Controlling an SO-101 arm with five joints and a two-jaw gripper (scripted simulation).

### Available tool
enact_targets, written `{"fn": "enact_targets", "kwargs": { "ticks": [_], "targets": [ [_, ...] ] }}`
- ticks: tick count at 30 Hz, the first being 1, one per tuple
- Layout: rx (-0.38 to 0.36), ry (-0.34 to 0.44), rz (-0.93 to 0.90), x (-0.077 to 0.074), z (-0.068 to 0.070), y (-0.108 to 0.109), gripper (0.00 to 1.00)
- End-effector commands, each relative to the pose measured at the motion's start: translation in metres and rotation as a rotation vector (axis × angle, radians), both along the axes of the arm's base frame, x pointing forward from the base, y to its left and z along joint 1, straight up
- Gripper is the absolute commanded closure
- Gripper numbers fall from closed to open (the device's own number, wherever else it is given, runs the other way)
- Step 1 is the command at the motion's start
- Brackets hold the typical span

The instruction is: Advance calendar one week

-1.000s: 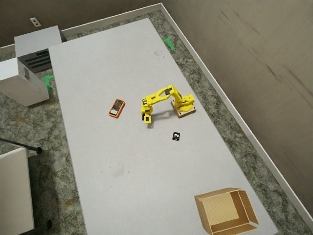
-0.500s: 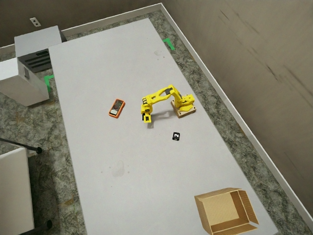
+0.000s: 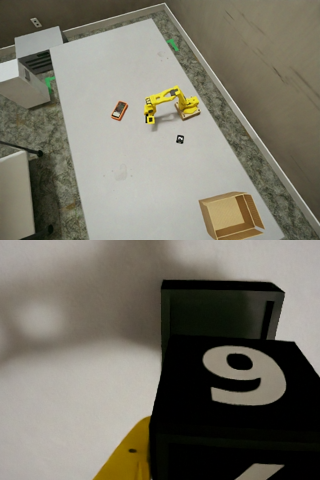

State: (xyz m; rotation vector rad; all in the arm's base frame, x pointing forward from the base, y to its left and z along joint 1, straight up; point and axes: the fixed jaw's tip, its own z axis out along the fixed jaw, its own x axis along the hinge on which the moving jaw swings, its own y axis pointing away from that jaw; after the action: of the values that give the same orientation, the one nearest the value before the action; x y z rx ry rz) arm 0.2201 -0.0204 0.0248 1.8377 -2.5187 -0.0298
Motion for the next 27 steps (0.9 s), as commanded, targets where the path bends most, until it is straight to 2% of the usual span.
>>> {"fn": "enact_targets", "kwargs": {
  "ticks": [1,13,27],
  "targets": [
    [-0.001,-0.026,-0.011,0.002,0.009,-0.002,1.0],
    [-0.001,-0.026,-0.011,0.002,0.01,-0.002,1.0],
    [-0.001,-0.026,-0.011,0.002,0.0,-0.002,1.0]
  ]
}}
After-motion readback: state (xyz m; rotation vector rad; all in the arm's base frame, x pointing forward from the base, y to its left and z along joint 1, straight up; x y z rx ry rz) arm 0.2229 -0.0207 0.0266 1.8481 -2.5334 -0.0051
